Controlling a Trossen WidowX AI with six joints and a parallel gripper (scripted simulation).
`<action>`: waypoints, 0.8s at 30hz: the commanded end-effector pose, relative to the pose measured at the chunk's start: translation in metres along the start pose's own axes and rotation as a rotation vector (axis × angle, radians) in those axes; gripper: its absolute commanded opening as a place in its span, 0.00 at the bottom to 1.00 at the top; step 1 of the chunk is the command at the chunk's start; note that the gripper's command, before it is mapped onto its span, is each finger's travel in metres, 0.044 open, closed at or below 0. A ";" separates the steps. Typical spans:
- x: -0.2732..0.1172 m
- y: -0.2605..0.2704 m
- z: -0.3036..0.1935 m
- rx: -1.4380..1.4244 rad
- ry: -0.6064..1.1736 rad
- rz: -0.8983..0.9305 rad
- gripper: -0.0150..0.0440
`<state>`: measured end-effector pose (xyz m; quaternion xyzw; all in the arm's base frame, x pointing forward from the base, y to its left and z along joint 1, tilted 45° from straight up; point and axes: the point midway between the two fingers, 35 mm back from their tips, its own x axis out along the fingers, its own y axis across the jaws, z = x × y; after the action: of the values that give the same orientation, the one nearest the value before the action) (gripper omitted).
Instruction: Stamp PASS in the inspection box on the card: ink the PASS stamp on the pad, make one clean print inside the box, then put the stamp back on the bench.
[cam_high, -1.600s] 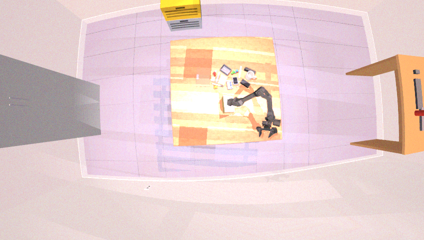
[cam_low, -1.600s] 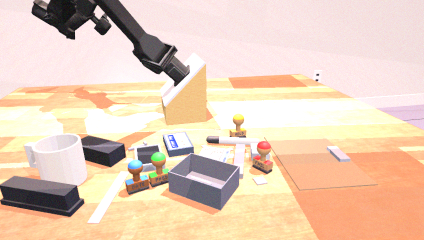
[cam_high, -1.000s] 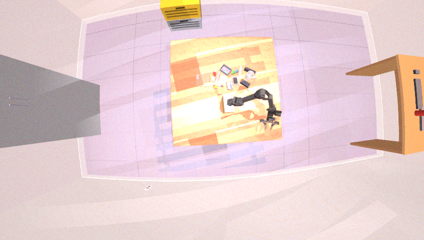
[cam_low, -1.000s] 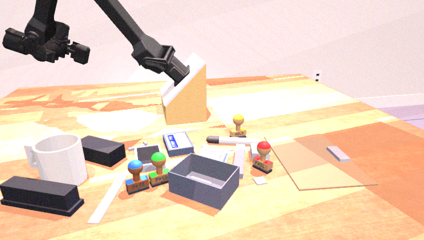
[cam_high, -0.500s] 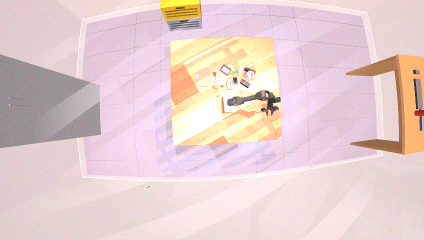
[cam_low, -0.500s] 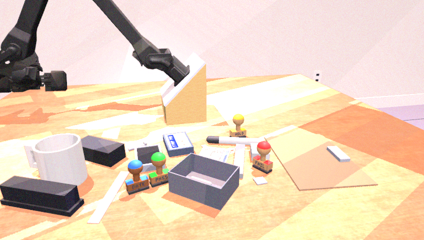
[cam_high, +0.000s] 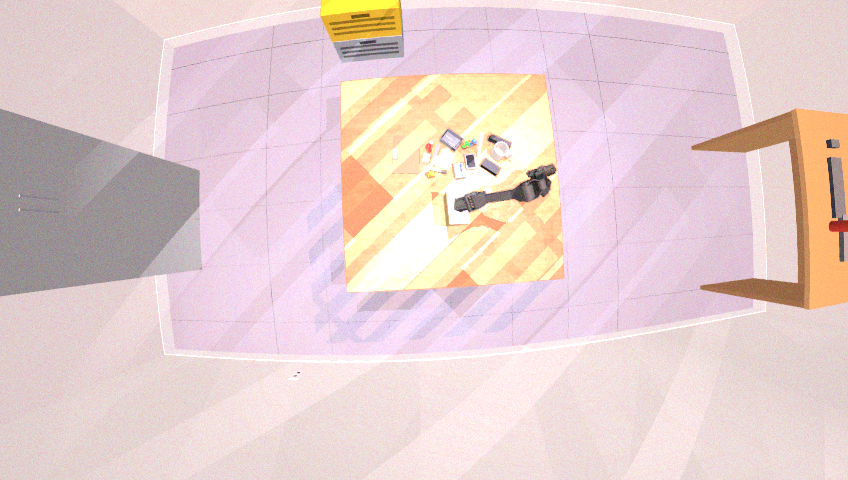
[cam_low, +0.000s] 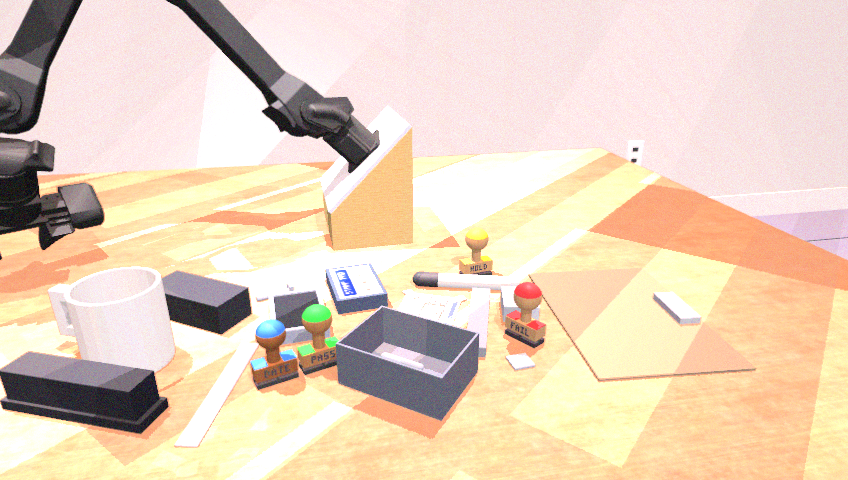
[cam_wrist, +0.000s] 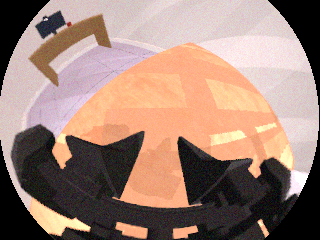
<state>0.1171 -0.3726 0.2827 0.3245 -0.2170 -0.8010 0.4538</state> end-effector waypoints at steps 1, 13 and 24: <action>-0.027 0.019 -0.031 -0.073 0.094 0.080 0.63; -0.148 0.047 -0.138 -0.360 0.402 0.366 0.63; -0.276 0.021 -0.215 -0.638 0.678 0.611 0.63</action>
<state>0.3704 -0.1847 0.2416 0.3274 0.0786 -0.5500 0.7643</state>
